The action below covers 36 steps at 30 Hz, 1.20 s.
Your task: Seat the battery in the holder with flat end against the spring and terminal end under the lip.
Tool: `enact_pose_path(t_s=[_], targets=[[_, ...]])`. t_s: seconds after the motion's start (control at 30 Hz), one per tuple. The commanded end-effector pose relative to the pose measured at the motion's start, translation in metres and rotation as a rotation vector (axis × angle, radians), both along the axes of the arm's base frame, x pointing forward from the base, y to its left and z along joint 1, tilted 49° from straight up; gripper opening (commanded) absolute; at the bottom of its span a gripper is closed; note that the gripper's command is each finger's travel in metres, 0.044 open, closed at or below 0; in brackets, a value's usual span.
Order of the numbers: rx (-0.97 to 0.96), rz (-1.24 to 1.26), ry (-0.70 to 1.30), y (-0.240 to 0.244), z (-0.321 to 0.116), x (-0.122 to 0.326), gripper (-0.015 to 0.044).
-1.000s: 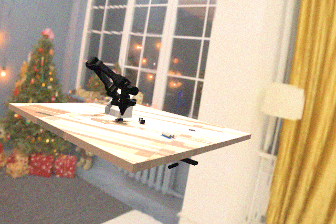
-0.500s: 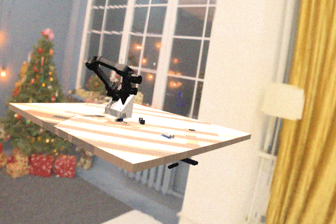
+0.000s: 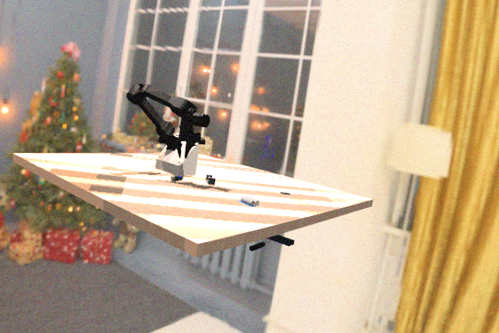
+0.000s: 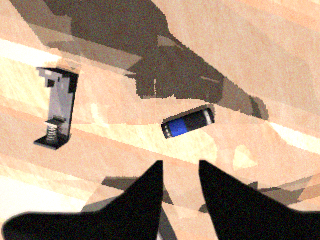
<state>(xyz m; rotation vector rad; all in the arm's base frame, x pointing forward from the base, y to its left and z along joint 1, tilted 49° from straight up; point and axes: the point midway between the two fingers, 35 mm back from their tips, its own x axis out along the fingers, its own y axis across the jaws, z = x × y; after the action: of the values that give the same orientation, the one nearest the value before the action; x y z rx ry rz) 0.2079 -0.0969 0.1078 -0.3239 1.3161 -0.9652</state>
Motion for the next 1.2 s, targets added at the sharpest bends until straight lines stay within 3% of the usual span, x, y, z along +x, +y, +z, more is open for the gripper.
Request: enact_pose_path(t_s=[0.0,0.17,0.23,1.17], targets=[[-0.028,-0.335,-0.369,-0.020,-0.011,-0.004,0.0210],[-0.071,-0.758,-0.854,-0.045,-0.021,-0.008,0.0224],[-0.078,-0.815,-0.920,-0.048,-0.022,-0.008,0.0224],[-0.075,-0.817,-0.920,-0.066,-0.039,-0.008,0.0224]])
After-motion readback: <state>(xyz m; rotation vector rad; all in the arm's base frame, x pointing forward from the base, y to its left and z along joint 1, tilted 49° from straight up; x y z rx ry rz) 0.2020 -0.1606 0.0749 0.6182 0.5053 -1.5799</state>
